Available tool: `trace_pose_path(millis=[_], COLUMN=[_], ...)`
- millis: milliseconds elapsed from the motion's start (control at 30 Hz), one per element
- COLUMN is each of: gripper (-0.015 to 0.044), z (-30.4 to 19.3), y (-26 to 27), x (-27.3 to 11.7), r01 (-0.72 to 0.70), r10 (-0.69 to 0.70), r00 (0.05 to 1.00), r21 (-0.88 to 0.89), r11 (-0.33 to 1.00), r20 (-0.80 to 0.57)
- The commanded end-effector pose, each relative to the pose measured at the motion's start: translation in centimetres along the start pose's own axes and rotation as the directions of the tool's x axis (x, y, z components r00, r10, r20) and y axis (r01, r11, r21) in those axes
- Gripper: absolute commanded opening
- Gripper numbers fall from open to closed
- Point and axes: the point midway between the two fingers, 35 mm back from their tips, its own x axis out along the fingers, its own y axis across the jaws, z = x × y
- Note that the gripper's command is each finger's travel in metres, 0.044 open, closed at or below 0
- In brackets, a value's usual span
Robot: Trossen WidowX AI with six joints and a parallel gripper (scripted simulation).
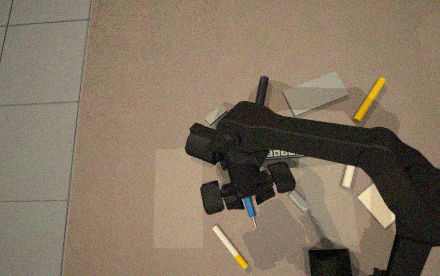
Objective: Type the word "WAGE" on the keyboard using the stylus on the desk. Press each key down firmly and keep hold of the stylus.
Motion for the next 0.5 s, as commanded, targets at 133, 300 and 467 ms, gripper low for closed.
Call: trace_pose_path(millis=[133, 300, 467], gripper=[0.0150, 0.0150, 0.0150], z=[0.18, 0.27, 0.42], y=[0.01, 0.00, -0.03], x=[0.67, 0.98, 1.20], r01=[0.004, 0.004, 0.004], r10=[-0.004, -0.004, -0.004], r00=[1.000, 1.000, 1.000], r21=[0.004, 0.004, 0.004], r11=[1.000, 1.000, 1.000], r20=[-0.012, -0.012, -0.012])
